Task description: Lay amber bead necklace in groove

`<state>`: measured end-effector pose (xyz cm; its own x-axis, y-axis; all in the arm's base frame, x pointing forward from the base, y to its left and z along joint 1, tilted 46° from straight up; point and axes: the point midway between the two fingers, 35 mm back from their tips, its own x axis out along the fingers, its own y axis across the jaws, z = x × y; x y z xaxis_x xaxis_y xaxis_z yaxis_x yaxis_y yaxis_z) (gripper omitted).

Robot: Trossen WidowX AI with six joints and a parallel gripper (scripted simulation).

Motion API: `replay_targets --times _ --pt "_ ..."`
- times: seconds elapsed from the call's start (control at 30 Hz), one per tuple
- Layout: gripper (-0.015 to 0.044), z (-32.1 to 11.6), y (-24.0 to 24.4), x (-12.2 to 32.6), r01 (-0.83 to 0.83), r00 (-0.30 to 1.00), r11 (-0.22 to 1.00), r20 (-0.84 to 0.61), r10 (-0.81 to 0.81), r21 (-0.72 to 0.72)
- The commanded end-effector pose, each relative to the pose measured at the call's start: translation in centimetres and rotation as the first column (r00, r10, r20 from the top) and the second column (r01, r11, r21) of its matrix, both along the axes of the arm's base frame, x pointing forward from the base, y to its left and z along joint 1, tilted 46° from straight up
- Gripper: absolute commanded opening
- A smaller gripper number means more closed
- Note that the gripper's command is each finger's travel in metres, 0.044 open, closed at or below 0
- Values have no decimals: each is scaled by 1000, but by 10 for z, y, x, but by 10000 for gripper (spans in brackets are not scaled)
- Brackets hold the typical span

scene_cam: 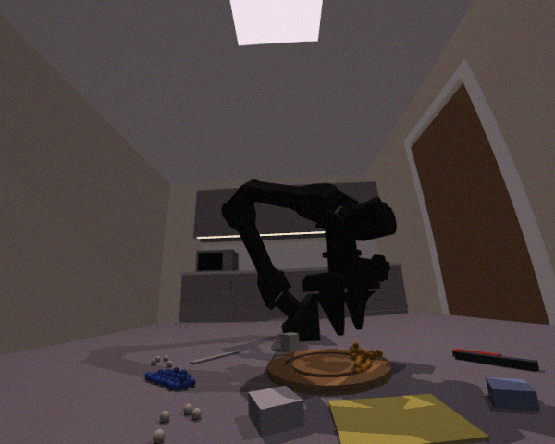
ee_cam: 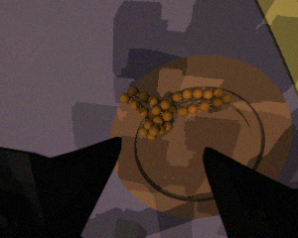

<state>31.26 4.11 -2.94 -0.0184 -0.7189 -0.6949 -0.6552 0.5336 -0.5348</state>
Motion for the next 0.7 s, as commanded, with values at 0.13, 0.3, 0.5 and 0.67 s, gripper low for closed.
replay_targets --times 0.13,0.3,0.5,0.67 --pt "310 1 5 1 -74 994 997 -84 75 7" --pt "310 -4 1 1 -74 994 997 -84 75 7" --pt "310 -4 1 3 -69 995 998 -71 70 11" --pt "310 -9 -4 3 -70 995 997 -73 71 10"
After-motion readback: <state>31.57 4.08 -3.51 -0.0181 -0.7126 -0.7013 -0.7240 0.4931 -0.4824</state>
